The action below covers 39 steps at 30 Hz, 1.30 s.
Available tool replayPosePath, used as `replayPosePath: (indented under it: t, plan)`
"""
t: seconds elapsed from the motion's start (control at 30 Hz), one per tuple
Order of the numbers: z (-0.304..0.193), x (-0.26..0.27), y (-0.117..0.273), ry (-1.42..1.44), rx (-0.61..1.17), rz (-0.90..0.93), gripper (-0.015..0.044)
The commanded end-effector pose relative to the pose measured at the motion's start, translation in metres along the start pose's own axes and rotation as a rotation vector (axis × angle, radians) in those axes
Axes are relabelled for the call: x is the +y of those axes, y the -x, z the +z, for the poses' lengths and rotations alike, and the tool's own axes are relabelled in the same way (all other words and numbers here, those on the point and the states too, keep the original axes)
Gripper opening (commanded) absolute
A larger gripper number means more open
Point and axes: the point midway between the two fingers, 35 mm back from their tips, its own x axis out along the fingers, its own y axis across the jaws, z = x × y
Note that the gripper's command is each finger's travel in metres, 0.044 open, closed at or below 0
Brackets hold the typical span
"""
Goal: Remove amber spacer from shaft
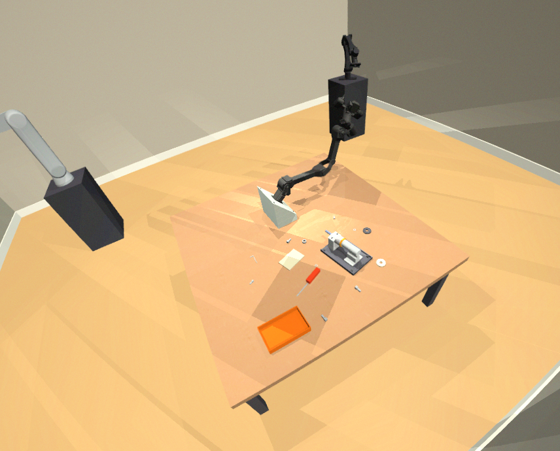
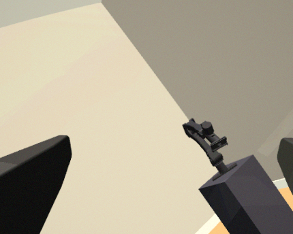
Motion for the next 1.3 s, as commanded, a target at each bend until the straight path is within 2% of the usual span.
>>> replayPosePath:
  t: [0.0,0.27,0.57,0.97,1.27]
  plan:
    - [0.03,0.041,0.002,-0.035,-0.127,0.08,0.044]
    - [0.104,0.133,0.032,-0.136,-0.4,0.309,0.044]
    - [0.153,0.185,0.073,-0.27,-0.561,0.514,0.044]
    - [0.223,0.231,0.158,-0.481,-0.783,0.794,0.044]
    - [0.282,0.255,0.286,-0.637,-1.052,1.183,0.044]
